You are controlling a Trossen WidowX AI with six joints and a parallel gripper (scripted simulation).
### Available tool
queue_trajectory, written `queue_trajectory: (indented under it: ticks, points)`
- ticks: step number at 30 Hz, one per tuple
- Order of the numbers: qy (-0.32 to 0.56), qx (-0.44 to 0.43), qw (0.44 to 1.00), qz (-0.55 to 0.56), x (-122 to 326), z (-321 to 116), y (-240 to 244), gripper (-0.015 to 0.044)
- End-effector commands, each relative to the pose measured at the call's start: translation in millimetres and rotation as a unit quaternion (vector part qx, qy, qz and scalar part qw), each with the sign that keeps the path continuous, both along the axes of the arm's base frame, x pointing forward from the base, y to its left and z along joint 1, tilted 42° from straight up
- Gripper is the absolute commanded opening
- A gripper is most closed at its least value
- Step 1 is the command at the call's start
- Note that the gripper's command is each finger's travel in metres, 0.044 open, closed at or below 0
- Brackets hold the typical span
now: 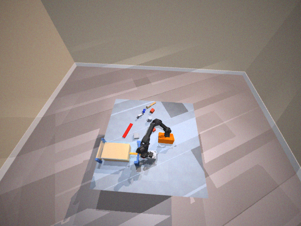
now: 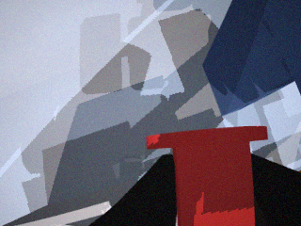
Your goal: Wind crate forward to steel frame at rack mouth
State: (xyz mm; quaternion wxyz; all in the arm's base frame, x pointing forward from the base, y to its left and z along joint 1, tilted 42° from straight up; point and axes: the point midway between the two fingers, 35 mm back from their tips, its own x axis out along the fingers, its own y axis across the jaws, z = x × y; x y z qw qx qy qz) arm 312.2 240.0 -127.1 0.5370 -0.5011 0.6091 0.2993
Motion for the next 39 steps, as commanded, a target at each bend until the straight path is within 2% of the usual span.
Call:
queue_trajectory:
  ticks: [1,39]
  points:
    - [0.005,0.001,1.000,-0.002,-5.0,-7.6,4.6,0.0000]
    - [0.006,0.003,1.000,-0.002,-41.5,-32.8,41.4,0.0000]
